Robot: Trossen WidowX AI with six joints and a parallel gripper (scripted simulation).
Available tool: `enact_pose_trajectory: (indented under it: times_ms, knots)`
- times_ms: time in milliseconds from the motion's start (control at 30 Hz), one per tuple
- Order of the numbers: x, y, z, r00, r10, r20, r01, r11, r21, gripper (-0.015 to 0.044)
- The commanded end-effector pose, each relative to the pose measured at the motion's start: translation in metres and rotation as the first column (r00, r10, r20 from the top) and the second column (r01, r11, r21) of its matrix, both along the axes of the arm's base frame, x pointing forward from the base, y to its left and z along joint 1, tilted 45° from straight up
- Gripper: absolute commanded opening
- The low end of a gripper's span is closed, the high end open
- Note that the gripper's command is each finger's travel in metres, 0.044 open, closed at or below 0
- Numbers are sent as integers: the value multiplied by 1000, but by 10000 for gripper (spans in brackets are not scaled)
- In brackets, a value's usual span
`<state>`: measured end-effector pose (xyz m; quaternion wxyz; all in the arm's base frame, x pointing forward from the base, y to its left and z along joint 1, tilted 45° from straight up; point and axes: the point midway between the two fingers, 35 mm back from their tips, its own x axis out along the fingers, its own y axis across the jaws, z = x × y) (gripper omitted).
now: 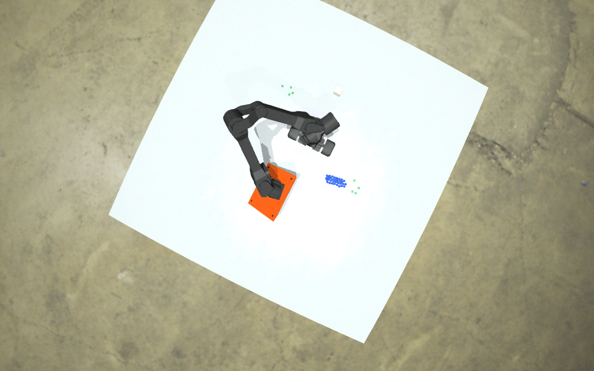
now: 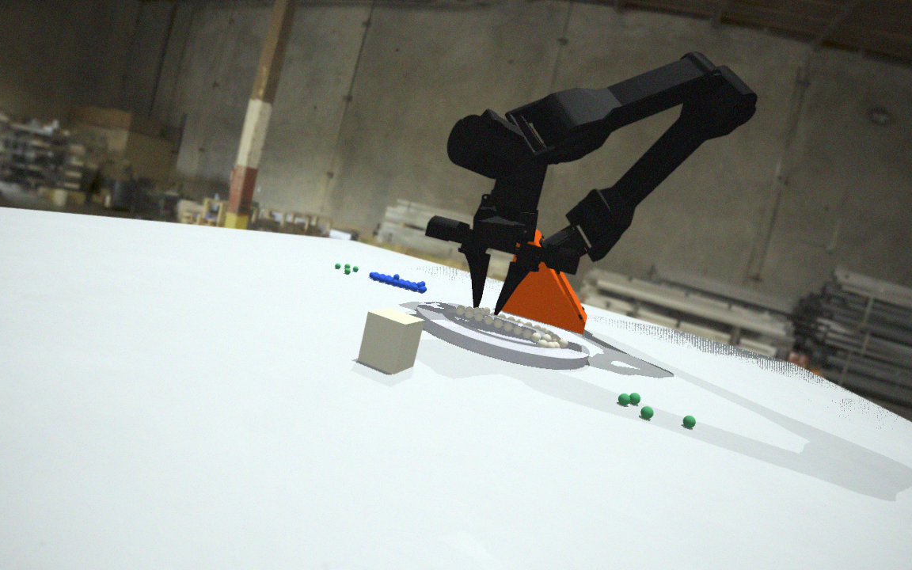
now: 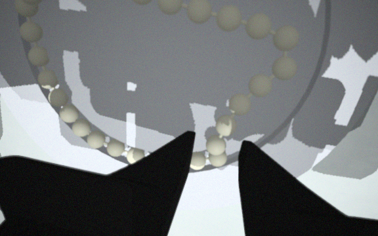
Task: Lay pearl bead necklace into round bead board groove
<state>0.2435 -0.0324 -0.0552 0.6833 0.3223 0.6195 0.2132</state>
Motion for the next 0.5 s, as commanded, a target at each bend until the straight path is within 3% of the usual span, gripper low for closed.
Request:
enact_pose_trajectory:
  times_ms: [0,67,467]
  knots:
    - [0,0,0,1000,0,1,0,1000,-1,41]
    - [0,0,0,1000,0,1,0,1000,-1,0]
    - [0,0,0,1000,0,1,0,1000,-1,0]
